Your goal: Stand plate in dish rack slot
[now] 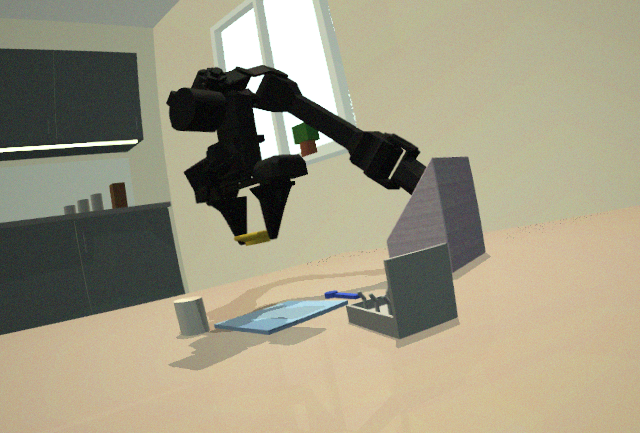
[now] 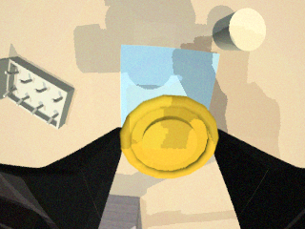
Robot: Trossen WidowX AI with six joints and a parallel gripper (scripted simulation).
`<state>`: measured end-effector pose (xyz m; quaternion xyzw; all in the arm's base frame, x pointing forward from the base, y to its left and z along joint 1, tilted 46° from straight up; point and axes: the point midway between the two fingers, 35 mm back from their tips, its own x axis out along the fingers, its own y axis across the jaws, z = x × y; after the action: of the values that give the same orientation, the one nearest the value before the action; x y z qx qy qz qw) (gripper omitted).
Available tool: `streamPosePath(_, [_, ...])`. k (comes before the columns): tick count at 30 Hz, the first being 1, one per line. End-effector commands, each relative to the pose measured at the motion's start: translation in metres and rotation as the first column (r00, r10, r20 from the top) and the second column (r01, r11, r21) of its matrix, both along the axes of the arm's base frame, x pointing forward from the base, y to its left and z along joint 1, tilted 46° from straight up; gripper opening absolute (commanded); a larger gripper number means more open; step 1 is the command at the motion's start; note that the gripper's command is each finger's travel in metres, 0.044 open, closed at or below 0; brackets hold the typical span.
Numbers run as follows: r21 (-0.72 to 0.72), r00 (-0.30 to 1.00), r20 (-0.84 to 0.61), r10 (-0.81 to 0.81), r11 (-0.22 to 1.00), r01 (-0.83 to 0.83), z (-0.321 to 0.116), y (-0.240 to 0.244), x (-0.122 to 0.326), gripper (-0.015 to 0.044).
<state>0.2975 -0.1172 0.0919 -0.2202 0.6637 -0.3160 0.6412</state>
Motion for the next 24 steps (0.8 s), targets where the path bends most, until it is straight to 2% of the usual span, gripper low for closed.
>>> streamPosePath(1, [0.0,1.0,0.009,-0.003,1.0,0.003,0.013,0.014,0.003,0.0])
streamPosePath(13, [-0.012,1.0,0.004,-0.005,1.0,0.005,0.045,0.048,0.006,0.0])
streamPosePath(24, [0.001,0.95,0.222,-0.22,0.974,0.226,-0.009,0.105,-0.007,0.0])
